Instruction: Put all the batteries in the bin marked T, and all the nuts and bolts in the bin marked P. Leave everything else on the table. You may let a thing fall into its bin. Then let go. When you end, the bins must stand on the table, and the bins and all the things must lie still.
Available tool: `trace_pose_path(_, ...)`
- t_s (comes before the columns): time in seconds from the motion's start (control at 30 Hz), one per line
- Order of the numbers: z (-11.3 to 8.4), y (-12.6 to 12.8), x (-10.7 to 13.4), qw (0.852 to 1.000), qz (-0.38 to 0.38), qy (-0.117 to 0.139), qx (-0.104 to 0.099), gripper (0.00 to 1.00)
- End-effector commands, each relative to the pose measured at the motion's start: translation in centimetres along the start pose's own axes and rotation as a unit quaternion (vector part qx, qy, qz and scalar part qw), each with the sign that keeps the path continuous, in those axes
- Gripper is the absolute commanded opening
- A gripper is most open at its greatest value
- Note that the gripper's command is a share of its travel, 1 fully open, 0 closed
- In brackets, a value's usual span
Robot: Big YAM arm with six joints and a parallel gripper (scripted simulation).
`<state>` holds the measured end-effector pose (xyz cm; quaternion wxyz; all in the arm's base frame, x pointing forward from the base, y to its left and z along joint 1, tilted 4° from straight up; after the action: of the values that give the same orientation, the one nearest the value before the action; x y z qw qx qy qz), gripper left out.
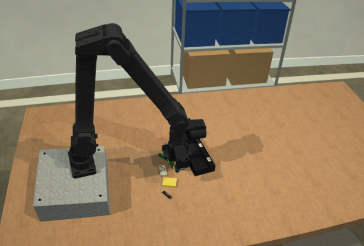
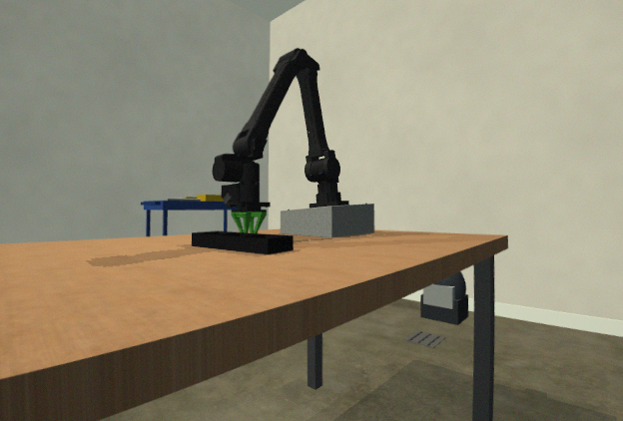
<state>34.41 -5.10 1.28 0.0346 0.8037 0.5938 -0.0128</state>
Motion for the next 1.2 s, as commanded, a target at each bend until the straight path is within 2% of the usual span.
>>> trace_pose_path(0.0, -0.9, 2.3, 0.2, 1.0, -0.005, 0.002, -0.029, 0.29)
trace_pose_path(0.2, -0.6, 2.1, 0.1, 1.0, -0.005, 0.0, -0.012, 0.29)
trace_pose_path(0.5, -0.8, 2.1, -0.1, 1.0, -0.003, 0.0, -0.014, 0.29)
trace_pose_path(0.87, -1.0, 0.4, -0.3, 1.0, -0.004, -0.001, -0.009, 0.29)
trace_pose_path(0.9, -0.5, 0.2, -0.4, 1.0, -0.004, -0.002, -0.002, 0.29)
trace_pose_path(1.03, -1.0, 0.3, -0.4, 1.0, -0.003, 0.0, -0.014, 0.29)
trace_pose_path(1.17, -0.6, 0.1, -0.4, 1.0, -0.003, 0.0, -0.013, 0.29)
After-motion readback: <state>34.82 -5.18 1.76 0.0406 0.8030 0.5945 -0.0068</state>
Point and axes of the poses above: the point where the finger pads meet when closed, its own z axis out along the fingers, its own y axis across the jaws, x = y × z, the point moved 8 cm from there along -z, back along the fingers, and after that the axes turned 8 degrees about z, right-handed, at the moved point
